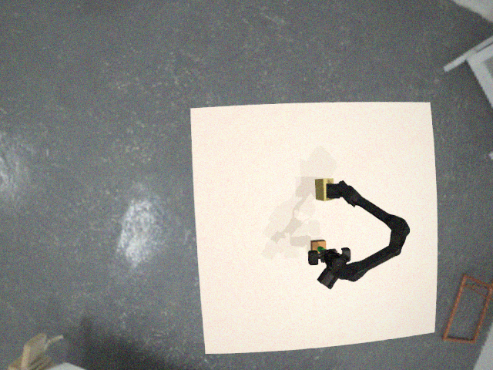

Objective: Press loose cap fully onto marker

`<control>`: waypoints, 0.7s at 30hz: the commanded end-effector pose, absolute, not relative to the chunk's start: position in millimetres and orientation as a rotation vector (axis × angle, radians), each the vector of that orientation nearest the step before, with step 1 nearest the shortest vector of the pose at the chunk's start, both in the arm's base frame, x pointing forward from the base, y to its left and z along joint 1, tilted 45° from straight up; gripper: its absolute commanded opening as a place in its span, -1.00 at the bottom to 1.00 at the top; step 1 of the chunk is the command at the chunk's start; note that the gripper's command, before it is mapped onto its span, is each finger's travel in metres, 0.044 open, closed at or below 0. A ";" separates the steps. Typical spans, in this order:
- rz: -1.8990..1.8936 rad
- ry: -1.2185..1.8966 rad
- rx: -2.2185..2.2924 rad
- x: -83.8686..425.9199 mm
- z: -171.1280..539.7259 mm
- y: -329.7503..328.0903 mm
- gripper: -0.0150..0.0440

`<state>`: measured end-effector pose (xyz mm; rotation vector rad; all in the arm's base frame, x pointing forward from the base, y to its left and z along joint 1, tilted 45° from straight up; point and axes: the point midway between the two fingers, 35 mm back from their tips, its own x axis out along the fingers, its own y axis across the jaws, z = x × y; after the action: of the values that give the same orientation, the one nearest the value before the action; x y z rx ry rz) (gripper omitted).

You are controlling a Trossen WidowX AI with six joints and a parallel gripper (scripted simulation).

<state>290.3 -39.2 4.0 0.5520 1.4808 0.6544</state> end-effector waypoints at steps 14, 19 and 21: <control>0.649 1.473 0.550 292.1 -2.5 -33.9 -0.49; 0.636 1.472 0.544 296.6 34.1 -73.7 -0.49; 0.643 1.475 0.548 294.7 53.6 -90.9 -0.49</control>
<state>294.8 -63.1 27.7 0.5533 1.4849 0.6478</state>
